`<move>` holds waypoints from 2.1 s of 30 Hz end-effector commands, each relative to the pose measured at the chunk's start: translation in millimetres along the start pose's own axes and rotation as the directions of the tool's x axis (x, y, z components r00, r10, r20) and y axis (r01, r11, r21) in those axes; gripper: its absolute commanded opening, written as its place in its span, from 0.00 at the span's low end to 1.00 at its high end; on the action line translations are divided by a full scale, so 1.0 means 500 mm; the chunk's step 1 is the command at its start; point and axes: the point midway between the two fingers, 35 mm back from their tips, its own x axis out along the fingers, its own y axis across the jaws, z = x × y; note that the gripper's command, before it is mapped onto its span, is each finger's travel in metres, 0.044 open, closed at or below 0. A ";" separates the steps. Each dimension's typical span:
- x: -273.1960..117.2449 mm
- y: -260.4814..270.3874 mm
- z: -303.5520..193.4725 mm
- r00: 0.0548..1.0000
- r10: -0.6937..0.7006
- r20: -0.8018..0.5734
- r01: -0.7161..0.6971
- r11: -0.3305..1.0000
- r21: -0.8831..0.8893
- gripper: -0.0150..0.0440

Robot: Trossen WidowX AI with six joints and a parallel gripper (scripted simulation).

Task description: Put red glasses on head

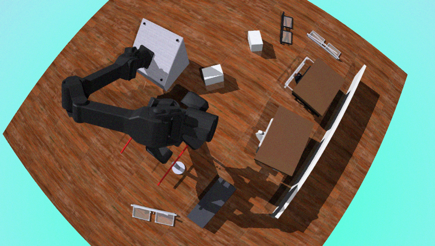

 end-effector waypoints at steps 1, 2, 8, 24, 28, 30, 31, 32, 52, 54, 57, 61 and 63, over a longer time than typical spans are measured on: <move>0.002 0.019 0.003 1.000 0.004 -0.007 -0.003 0.997 0.078 0.25; 0.002 0.024 0.004 1.000 0.004 -0.007 -0.004 0.994 0.106 0.25; 0.001 0.050 0.009 1.000 0.008 -0.006 -0.006 0.962 0.274 0.25; 0.000 0.122 0.016 1.000 0.015 -0.006 -0.007 0.741 0.672 0.25; 0.000 0.140 0.016 1.000 0.016 -0.006 -0.006 0.659 0.752 0.25; -0.001 0.149 0.016 1.000 0.016 -0.006 -0.005 0.615 0.789 0.25; -0.001 0.153 0.016 1.000 0.016 -0.006 -0.005 0.592 0.806 0.25; -0.001 0.158 0.015 1.000 0.016 -0.006 -0.004 0.568 0.823 0.25; 0.000 0.246 0.006 1.000 0.013 -0.008 0.007 0.029 1.000 0.25; 0.000 0.254 0.004 1.000 0.012 -0.008 0.008 -0.029 1.000 0.25; 0.000 0.267 0.002 1.000 0.011 -0.008 0.009 -0.115 0.993 0.25; 0.001 0.284 -0.002 1.000 0.009 -0.008 0.010 -0.229 0.973 0.25; 0.001 0.293 -0.005 1.000 0.008 -0.008 0.010 -0.285 0.959 0.25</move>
